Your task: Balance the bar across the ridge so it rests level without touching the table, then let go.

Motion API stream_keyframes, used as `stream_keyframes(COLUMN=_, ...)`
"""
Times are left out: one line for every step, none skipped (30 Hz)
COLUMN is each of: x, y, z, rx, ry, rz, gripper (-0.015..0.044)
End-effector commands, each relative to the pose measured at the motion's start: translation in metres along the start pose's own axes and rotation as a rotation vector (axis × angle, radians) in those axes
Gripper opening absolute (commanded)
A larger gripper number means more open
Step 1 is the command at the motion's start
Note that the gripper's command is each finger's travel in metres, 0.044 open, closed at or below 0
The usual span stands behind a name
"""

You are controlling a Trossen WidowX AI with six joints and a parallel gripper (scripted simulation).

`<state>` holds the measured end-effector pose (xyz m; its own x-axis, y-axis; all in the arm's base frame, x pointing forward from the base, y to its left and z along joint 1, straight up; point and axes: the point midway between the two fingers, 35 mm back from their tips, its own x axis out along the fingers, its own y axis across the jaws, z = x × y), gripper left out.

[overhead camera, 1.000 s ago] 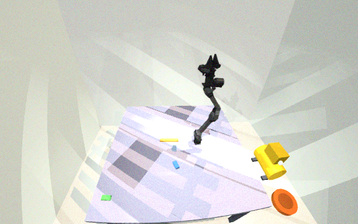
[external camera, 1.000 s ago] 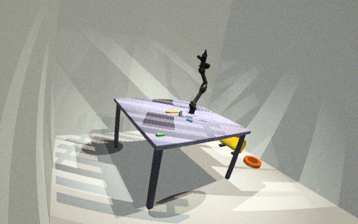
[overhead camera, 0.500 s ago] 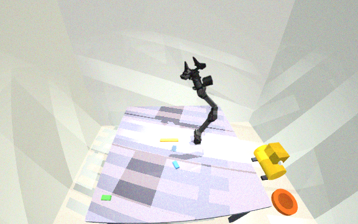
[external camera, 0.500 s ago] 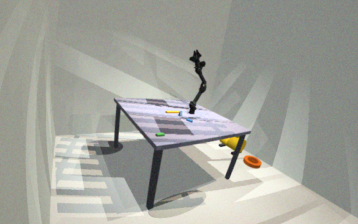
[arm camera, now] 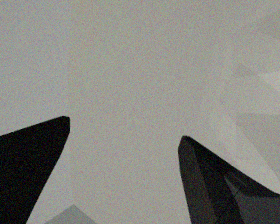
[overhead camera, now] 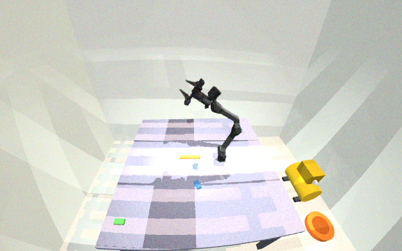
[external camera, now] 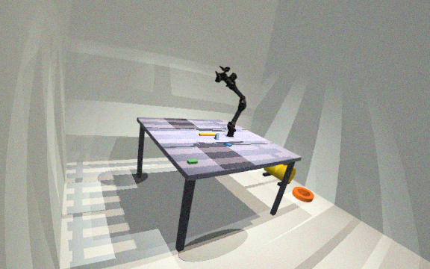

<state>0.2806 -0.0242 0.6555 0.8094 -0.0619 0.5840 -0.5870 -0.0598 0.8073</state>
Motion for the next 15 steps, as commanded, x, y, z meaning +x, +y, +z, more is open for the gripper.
stream_keyframes(x=0.005, y=-0.042, z=0.006, rx=-0.098, ry=-0.013, rz=-0.125, gripper=0.0315)
stream_keyframes(x=0.006, y=-0.054, z=0.008, rx=-0.128, ry=-0.014, rz=-0.161, gripper=0.0315)
stream_keyframes(x=0.006, y=-0.066, z=0.010, rx=-0.157, ry=-0.014, rz=-0.197, gripper=0.0315)
stream_keyframes(x=0.005, y=-0.077, z=0.011, rx=-0.187, ry=-0.012, rz=-0.233, gripper=0.0315)
stream_keyframes(x=0.005, y=-0.088, z=0.013, rx=-0.216, ry=-0.010, rz=-0.269, gripper=0.0315)
stream_keyframes(x=0.004, y=-0.100, z=0.014, rx=-0.245, ry=-0.006, rz=-0.305, gripper=0.0315)
stream_keyframes(x=0.002, y=-0.111, z=0.016, rx=-0.274, ry=-0.002, rz=-0.341, gripper=0.0315)
stream_keyframes(x=0.001, y=-0.122, z=0.018, rx=-0.303, ry=0.004, rz=-0.377, gripper=0.0315)
stream_keyframes(x=-0.001, y=-0.134, z=0.019, rx=-0.331, ry=0.010, rz=-0.413, gripper=0.0315)
stream_keyframes(x=-0.003, y=-0.145, z=0.021, rx=-0.360, ry=0.018, rz=-0.449, gripper=0.0315)
stream_keyframes(x=-0.006, y=-0.156, z=0.022, rx=-0.388, ry=0.027, rz=-0.486, gripper=0.0315)
stream_keyframes(x=-0.009, y=-0.166, z=0.024, rx=-0.416, ry=0.037, rz=-0.522, gripper=0.0315)
stream_keyframes(x=-0.012, y=-0.177, z=0.026, rx=-0.443, ry=0.048, rz=-0.557, gripper=0.0315)
stream_keyframes(x=-0.015, y=-0.188, z=0.027, rx=-0.470, ry=0.060, rz=-0.593, gripper=0.0315)
stream_keyframes(x=-0.019, y=-0.198, z=0.029, rx=-0.497, ry=0.073, rz=-0.629, gripper=0.0315)
